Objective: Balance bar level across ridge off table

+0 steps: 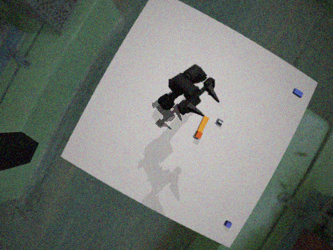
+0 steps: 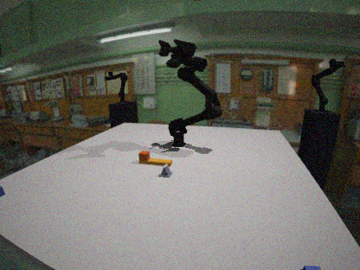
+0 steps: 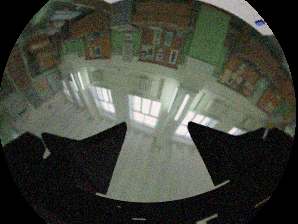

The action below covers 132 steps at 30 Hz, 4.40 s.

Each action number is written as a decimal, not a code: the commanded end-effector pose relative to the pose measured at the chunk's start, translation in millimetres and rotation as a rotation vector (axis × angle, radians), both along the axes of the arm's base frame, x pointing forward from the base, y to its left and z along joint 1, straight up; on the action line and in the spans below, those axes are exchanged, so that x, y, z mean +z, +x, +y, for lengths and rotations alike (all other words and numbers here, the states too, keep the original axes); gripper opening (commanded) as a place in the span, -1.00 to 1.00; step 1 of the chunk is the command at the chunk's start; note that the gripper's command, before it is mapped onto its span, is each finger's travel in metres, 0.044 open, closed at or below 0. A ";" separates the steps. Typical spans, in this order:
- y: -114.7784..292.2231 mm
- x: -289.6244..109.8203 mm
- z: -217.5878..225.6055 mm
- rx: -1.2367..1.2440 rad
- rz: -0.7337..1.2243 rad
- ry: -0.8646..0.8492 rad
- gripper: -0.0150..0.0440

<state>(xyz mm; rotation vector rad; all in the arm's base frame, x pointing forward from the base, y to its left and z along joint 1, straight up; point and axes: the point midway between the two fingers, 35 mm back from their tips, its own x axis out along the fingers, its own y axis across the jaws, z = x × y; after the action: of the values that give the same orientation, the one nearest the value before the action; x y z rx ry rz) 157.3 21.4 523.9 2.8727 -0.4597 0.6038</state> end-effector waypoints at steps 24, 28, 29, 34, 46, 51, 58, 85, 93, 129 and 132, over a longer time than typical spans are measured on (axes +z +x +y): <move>-40.8 38.9 -82.4 0.290 -0.323 0.482 0.58; -41.0 38.8 -101.5 0.324 -0.363 0.579 0.58; -40.6 38.4 -106.3 0.332 -0.371 0.604 0.58; -35.3 32.5 -117.0 0.373 -0.374 0.650 0.58; -16.6 16.6 -159.8 0.420 -0.413 0.892 0.58; -2.0 3.4 -180.5 0.425 -0.420 1.030 0.58; 23.1 -21.1 -203.9 0.412 -0.405 1.220 0.58; 125.8 -148.9 -209.0 0.215 -0.115 1.820 0.58; 148.9 -196.3 -190.0 0.076 0.048 1.947 0.58; 124.0 -363.6 -53.6 -0.721 1.050 1.838 0.58; 114.2 -370.1 -44.3 -0.783 1.140 1.769 0.58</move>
<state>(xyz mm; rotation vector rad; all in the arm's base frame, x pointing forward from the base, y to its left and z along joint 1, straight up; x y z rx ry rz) 278.0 -30.3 158.1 2.6732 -2.3812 -2.3744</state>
